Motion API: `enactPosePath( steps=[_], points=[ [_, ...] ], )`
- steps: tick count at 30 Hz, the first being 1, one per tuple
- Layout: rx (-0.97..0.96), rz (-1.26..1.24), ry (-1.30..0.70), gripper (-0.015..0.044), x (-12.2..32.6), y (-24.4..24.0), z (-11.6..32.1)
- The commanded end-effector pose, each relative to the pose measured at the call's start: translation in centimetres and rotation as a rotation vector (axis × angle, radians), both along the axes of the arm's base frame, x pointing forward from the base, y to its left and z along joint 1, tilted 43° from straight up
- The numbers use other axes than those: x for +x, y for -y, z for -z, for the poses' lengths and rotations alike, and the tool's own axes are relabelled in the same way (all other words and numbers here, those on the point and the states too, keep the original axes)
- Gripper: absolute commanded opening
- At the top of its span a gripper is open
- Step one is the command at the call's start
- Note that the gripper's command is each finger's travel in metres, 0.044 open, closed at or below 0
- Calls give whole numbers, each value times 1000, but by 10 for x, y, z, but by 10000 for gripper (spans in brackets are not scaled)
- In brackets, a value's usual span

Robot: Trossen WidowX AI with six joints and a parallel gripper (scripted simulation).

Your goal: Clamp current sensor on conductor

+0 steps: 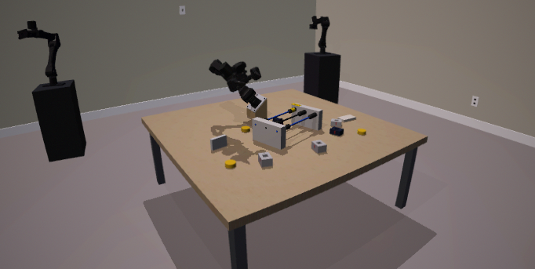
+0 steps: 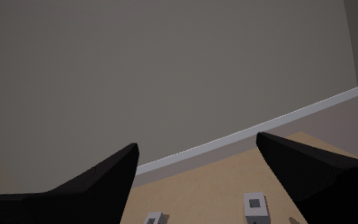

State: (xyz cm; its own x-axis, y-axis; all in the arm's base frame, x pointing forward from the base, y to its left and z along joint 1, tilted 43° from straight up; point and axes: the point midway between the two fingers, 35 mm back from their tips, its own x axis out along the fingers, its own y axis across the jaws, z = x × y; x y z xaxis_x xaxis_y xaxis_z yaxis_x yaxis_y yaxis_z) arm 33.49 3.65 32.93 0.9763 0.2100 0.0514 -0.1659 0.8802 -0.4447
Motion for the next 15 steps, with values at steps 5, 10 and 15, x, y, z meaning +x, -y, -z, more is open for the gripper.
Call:
enactPosePath(
  steps=[5, 10, 15],
  points=[
    [459, 185, -50, 440, -19, 36, 6],
    [459, 185, -50, 440, -19, 36, 6],
    [460, 184, -61, 440, -18, 35, 9]
  ],
)
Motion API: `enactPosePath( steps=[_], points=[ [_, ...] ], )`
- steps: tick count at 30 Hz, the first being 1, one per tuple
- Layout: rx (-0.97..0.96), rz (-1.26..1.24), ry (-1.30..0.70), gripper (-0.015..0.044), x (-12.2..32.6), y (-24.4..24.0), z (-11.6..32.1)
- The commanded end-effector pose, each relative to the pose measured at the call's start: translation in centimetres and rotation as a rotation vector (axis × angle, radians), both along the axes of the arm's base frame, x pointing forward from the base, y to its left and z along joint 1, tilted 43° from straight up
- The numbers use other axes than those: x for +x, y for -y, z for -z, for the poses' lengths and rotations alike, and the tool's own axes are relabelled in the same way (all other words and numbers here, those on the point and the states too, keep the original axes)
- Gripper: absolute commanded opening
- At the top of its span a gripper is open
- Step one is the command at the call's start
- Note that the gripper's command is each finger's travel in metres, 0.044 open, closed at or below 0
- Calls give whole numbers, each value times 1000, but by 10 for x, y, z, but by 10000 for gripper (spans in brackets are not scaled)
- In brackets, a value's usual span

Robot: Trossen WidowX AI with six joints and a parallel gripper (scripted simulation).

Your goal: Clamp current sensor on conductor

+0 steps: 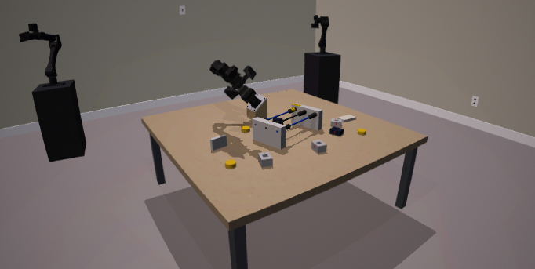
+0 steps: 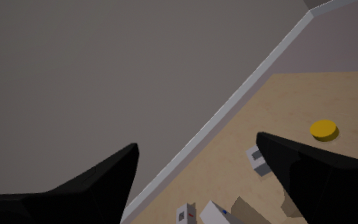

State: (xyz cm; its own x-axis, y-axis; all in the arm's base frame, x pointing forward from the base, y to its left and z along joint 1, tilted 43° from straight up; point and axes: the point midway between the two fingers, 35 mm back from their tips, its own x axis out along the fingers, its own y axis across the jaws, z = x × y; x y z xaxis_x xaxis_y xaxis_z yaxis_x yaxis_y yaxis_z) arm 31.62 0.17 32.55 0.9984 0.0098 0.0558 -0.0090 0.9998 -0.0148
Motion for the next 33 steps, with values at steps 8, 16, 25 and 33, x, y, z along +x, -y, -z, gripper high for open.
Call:
enactPosePath(
  steps=[8, 16, 25, 33],
  points=[
    [25, -121, -469, 440, 26, -77, 105],
    [-200, -212, -904, 440, -12, -157, 208],
    [-752, -179, -1271, 440, -109, -199, 298],
    [-1049, -119, -1310, 440, -147, -199, 316]
  ],
)
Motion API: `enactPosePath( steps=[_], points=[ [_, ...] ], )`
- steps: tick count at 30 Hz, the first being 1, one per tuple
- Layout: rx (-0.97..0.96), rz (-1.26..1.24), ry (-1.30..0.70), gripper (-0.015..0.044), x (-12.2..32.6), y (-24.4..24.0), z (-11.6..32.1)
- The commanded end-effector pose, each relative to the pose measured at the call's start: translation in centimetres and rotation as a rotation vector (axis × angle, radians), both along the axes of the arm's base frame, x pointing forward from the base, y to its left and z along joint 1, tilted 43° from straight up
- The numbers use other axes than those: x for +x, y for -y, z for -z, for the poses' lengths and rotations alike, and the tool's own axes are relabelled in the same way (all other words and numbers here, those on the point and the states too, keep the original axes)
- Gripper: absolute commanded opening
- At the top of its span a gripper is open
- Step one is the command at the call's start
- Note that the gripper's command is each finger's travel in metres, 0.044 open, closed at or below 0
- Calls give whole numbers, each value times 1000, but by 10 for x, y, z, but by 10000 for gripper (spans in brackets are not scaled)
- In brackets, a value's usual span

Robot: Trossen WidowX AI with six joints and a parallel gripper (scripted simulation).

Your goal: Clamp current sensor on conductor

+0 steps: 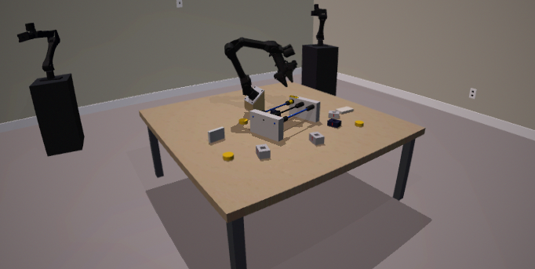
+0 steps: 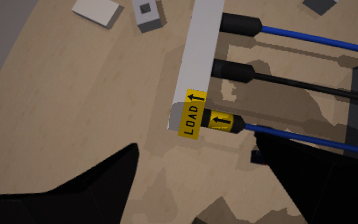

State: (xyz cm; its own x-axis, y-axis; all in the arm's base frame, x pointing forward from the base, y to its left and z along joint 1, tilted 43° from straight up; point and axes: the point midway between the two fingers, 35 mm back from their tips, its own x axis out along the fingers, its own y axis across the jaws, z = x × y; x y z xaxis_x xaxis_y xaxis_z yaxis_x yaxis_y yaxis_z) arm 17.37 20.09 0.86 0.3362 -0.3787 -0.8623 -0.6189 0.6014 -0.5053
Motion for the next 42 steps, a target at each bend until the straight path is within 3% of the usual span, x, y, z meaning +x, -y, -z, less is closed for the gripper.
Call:
enactPosePath(
  steps=[1, 18, 19, 24, 29, 42],
  points=[
    [-62, -19, 12, 440, -5, 0, -1],
    [-62, -19, 12, 440, -5, 0, -1],
    [-63, -14, 14, 414, -3, 2, -1],
    [-86, 123, 61, 282, 26, 68, -14],
    [-125, 264, 103, 279, 35, 136, -23],
    [-126, 269, 104, 279, 38, 143, -16]
  ],
)
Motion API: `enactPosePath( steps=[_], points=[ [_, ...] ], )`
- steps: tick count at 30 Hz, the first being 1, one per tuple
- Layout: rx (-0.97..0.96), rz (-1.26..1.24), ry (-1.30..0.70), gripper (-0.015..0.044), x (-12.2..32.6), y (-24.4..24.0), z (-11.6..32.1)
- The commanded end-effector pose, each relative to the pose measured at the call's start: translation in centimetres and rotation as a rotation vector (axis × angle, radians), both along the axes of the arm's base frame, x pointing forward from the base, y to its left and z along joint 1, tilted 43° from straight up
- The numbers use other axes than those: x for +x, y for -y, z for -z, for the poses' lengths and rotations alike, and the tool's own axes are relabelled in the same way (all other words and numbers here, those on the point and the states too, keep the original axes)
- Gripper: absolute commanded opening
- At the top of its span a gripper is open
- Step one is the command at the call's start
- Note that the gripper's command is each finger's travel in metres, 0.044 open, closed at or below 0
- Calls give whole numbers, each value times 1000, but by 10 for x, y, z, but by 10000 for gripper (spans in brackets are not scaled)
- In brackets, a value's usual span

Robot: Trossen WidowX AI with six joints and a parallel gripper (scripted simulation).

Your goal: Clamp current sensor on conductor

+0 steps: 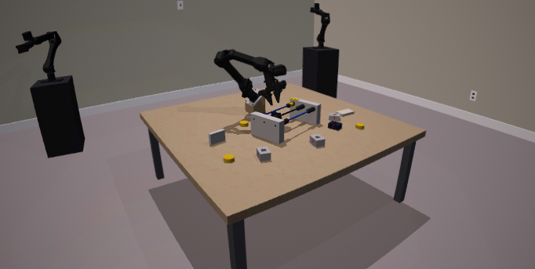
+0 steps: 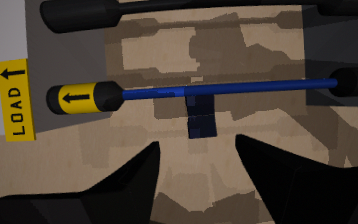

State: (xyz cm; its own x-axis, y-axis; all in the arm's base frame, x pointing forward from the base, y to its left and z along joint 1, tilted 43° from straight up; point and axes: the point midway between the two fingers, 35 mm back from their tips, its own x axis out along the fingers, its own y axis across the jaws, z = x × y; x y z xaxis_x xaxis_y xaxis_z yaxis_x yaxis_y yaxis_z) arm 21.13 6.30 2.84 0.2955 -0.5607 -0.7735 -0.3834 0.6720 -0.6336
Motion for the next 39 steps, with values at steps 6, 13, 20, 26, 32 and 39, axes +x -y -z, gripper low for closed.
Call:
enactPosePath(
  steps=[6, 13, 20, 26, 32, 39],
  points=[
    [-9, -2, -4, 279, 4, 10, 12],
    [-8, -2, -4, 279, 8, 16, 21],
    [-9, -2, -3, 279, 11, 23, 29],
    [-10, -1, -2, 279, 13, 30, 36],
    [-12, -1, -1, 279, 15, 35, 43],
    [-3, 3, 2, 246, 16, 32, 40]
  ],
)
